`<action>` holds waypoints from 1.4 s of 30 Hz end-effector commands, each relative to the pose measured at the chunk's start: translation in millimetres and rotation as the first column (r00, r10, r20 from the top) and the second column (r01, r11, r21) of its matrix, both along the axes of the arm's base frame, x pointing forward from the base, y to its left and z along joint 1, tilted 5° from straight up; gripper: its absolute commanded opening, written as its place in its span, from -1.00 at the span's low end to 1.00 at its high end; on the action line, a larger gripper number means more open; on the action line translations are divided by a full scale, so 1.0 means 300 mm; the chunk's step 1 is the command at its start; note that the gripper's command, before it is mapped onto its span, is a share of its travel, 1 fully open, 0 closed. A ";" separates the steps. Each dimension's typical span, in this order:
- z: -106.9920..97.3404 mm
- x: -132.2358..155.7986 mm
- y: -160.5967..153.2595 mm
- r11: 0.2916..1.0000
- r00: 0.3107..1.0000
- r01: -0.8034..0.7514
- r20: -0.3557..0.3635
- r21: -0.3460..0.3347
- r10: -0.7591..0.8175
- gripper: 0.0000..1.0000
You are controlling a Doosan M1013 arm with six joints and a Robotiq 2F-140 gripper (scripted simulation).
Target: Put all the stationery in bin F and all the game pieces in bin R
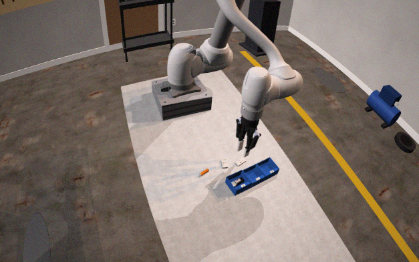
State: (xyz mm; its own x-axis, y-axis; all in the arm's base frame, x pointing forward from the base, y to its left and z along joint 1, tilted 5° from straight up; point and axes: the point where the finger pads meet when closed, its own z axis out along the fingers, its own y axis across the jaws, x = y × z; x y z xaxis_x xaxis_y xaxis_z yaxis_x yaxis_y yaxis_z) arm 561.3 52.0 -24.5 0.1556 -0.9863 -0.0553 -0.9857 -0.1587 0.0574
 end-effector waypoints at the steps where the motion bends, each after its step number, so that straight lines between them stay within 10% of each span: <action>1: 0.000 0.000 0.000 1.000 1.000 0.000 0.000 0.000 0.000 -0.51; 42: -0.222 -0.014 0.010 1.000 1.000 0.000 0.000 0.000 0.000 -0.51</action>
